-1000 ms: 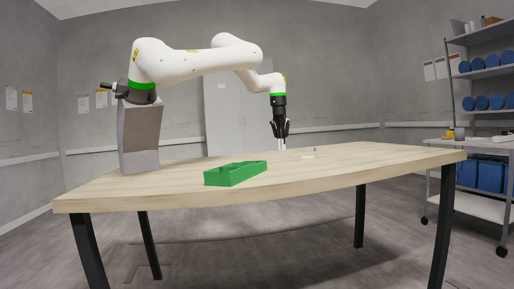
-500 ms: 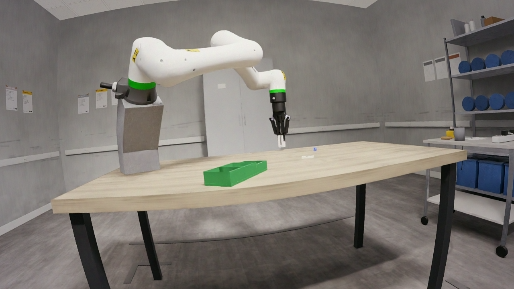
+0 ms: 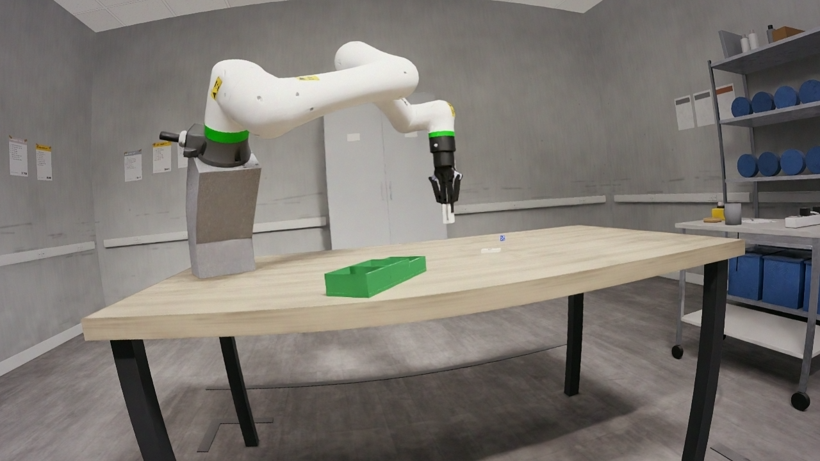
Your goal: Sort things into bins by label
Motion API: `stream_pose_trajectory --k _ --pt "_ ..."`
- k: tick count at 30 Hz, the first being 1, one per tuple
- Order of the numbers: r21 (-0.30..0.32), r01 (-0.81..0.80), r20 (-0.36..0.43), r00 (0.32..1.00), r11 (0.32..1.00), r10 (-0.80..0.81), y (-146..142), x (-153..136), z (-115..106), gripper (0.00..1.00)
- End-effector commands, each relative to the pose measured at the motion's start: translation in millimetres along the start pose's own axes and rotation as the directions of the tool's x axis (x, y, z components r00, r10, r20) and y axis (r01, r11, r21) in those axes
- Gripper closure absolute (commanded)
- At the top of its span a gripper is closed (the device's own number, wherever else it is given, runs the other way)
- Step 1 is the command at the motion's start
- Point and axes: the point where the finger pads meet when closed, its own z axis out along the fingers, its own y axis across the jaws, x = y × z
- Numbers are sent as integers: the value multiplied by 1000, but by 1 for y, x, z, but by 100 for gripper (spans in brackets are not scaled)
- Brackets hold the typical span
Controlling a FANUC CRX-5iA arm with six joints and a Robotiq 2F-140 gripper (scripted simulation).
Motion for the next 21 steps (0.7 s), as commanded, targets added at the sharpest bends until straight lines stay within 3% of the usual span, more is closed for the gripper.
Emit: stream_pose_trajectory --k 1,8,21 --pt "0 0 1 1000 1000 0 0 0 -1 85" --pt "0 0 1 1000 1000 0 0 0 0 85" --pt "0 0 1 1000 1000 0 -22 62 0 85"
